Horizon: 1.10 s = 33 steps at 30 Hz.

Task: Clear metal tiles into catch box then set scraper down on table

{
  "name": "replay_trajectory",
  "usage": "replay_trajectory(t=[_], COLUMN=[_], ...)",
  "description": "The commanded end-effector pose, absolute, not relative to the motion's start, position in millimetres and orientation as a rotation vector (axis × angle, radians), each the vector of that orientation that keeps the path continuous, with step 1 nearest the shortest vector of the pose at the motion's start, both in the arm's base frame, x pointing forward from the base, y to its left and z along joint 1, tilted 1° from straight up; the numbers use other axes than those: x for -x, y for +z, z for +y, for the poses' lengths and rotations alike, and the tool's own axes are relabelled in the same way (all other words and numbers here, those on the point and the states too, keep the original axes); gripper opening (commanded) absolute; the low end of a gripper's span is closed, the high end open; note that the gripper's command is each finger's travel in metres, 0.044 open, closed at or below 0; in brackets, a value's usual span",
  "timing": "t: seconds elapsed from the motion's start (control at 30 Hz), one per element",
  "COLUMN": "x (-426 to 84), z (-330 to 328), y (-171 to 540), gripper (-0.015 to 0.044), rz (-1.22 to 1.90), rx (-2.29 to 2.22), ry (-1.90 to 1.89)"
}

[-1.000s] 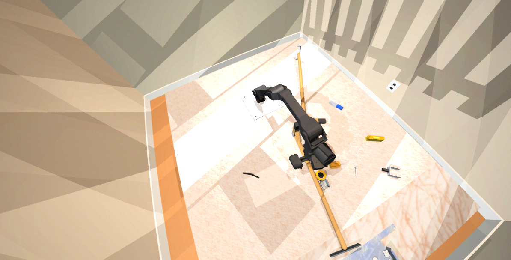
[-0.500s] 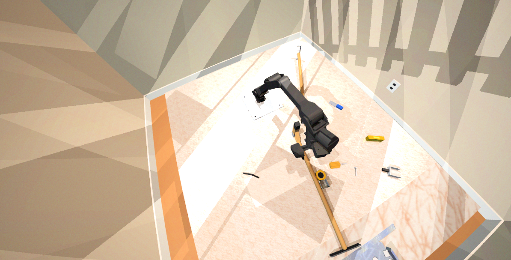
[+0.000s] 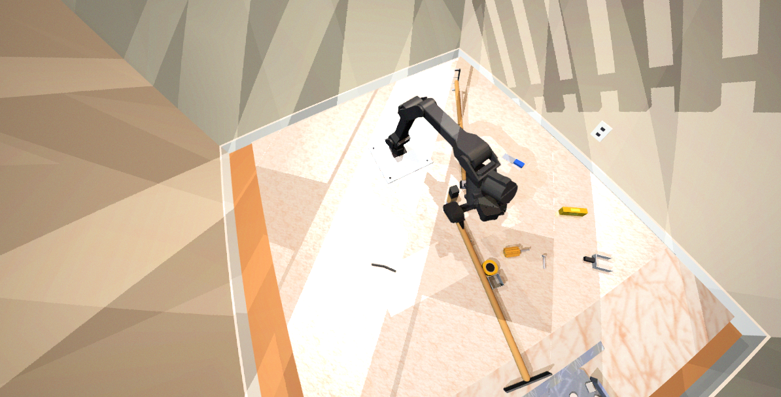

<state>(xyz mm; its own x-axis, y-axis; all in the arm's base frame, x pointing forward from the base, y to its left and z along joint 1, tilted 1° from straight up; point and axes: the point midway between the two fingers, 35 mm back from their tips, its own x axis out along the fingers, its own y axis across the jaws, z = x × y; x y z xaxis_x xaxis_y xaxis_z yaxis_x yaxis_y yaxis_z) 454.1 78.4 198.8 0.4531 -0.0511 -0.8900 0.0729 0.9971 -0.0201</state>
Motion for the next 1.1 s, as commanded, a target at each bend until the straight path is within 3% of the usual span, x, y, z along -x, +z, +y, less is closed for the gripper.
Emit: replay_trajectory(t=[0.0, 1.07], x=[-445, -357], z=[80, 89], y=[206, 230], gripper=[0.0440, 0.0440], rz=[1.080, 0.965], rx=[-0.025, -0.024], ry=[-0.084, -0.095])
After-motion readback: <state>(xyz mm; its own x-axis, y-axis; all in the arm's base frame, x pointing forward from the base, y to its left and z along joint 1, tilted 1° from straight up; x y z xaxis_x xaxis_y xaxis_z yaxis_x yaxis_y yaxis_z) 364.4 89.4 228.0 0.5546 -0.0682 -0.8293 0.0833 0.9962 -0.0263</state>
